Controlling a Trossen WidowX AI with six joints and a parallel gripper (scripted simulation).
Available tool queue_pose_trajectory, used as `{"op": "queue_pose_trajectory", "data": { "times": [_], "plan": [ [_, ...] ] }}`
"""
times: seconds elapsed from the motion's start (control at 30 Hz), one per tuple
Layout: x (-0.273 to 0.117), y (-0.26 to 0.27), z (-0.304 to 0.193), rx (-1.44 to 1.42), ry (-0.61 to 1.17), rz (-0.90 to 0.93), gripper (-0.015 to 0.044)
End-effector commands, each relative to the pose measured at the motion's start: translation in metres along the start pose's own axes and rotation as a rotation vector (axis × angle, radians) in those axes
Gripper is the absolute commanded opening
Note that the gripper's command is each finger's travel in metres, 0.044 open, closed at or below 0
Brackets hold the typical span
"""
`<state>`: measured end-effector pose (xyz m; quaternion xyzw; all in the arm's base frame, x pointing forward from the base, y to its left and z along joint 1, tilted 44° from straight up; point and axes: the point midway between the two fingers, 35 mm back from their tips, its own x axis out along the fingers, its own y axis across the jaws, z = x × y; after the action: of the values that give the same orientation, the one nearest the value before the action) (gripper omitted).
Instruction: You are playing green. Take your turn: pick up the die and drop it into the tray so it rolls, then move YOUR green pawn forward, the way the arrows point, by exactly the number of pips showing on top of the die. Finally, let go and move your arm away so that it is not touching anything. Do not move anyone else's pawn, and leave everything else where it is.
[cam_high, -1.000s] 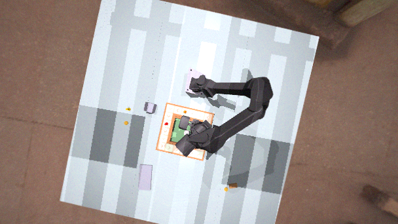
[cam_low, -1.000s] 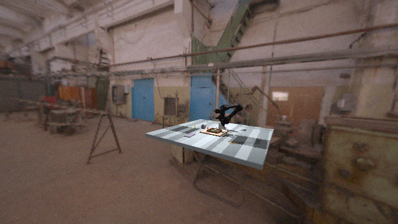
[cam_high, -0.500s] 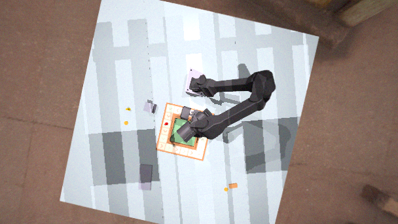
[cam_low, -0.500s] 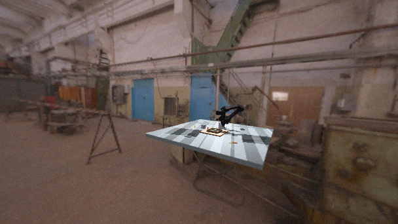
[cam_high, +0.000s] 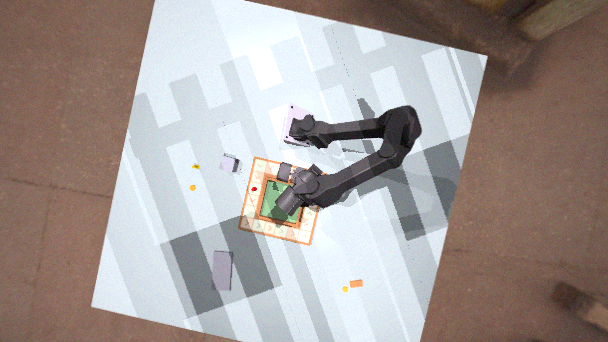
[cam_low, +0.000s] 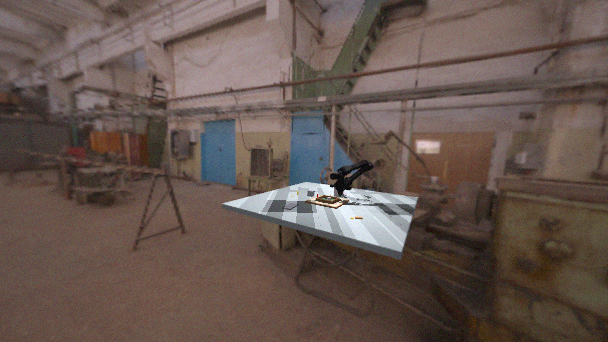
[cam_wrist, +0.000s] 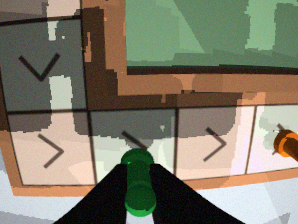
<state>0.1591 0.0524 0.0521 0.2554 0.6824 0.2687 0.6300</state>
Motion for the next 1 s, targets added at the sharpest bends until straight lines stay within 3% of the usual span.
{"op": "queue_pose_trajectory", "data": {
  "times": [0.0, 0.33, 0.67, 0.87, 0.97],
  "plan": [
    [0.004, 0.001, -0.001, 0.006, -0.002, 0.005, 0.0],
    [0.019, 0.001, -0.001, 0.005, -0.002, 0.006, 0.0],
    [0.011, 0.0, 0.001, -0.002, -0.004, -0.001, 0.0263],
    [-0.036, 0.0, 0.0, 0.006, -0.002, 0.004, 0.042],
    [-0.036, 0.0, 0.0, 0.006, -0.002, 0.004, 0.044]
  ]
}}
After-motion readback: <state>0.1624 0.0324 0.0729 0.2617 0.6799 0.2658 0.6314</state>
